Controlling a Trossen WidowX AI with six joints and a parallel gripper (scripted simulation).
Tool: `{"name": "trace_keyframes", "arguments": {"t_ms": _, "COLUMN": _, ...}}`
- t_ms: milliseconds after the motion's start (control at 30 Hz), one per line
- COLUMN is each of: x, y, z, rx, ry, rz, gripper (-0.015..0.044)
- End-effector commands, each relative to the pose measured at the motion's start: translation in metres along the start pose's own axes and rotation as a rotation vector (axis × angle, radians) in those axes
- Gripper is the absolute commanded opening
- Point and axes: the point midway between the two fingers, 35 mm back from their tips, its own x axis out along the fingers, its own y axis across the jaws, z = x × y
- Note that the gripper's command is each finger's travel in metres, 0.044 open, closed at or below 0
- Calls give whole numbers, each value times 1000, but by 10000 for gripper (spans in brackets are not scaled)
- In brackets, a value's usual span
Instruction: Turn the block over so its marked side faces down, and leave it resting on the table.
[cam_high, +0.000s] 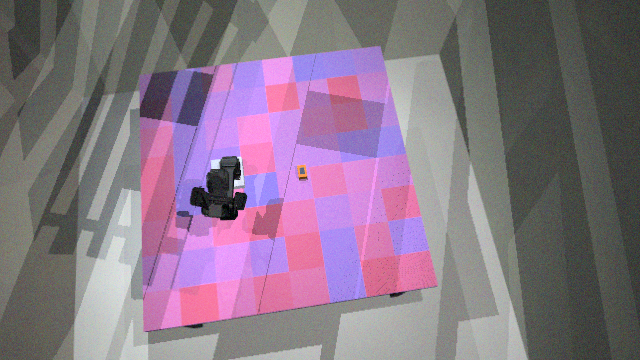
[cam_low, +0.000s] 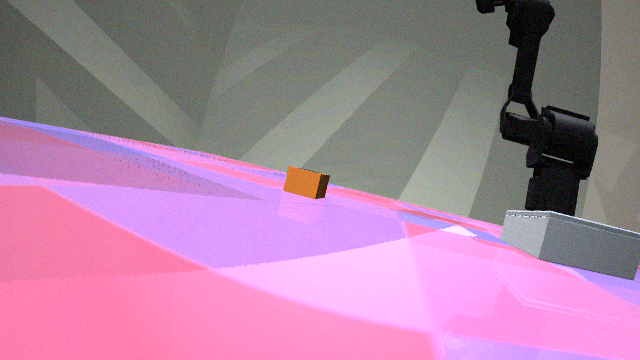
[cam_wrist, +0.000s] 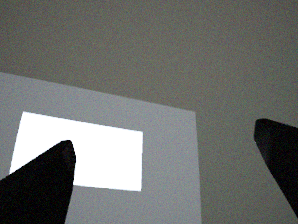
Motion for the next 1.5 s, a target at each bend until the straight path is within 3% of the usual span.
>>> {"name": "trace_keyframes", "arguments": {"t_ms": 0, "x": 0, "y": 2, "z": -2, "rx": -4, "ry": 6, "rz": 5, "gripper": 426}}
{"name": "trace_keyframes", "arguments": {"t_ms": 367, "x": -60, "y": 70, "z": -158, "rx": -256, "ry": 420, "rz": 264, "gripper": 440}}
{"name": "trace_keyframes", "arguments": {"t_ms": 633, "x": -134, "y": 59, "z": -273, "rx": -499, "ry": 762, "rz": 385, "gripper": 440}}
{"name": "trace_keyframes", "arguments": {"t_ms": 700, "x": -140, "y": 53, "z": -280, "rx": -475, "ry": 787, "rz": 360, "gripper": 440}}
{"name": "trace_keyframes", "arguments": {"t_ms": 967, "x": -221, "y": -18, "z": -362, "rx": -710, "ry": 1131, "rz": 353, "gripper": 440}}
{"name": "trace_keyframes", "arguments": {"t_ms": 1467, "x": -307, "y": -163, "z": -396, "rx": -1010, "ry": 1518, "rz": 199, "gripper": 440}}
